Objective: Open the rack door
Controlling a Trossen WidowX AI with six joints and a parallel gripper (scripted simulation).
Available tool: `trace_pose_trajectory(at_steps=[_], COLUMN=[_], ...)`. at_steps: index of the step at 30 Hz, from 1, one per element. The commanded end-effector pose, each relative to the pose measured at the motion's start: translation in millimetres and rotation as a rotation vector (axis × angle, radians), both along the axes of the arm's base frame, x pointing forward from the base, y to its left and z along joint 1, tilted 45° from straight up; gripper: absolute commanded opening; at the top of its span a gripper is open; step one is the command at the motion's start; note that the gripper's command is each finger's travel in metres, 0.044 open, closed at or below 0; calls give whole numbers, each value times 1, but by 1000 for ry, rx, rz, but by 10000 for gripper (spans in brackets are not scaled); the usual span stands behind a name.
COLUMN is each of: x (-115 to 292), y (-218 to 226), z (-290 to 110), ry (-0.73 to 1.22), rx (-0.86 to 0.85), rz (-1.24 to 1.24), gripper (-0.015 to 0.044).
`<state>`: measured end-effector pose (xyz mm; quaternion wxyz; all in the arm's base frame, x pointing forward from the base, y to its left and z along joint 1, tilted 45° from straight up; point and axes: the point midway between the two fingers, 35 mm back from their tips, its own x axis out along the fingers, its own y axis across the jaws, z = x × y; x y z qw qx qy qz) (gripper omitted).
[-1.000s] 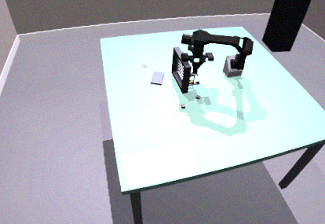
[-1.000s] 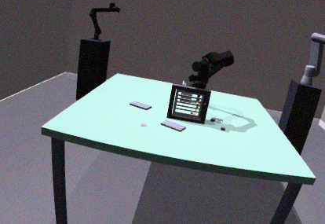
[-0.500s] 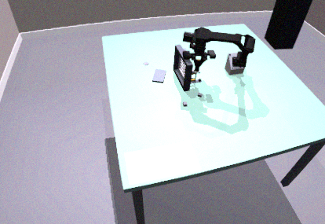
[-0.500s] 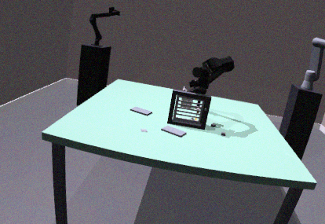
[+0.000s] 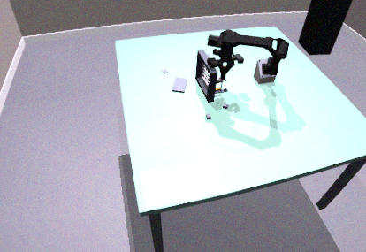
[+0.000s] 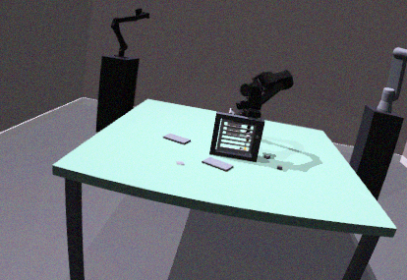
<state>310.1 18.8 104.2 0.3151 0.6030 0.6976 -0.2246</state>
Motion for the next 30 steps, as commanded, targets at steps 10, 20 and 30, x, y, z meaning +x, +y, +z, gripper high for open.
trace_pose_trajectory(at_steps=[10, 20, 30], x=[-15, -28, -42], y=[-9, -18, -29], z=[-7, -14, -24], ry=[-166, -279, -385], rx=[14, 26, 37], rz=[173, 289, 398], gripper=[20, 20, 20])
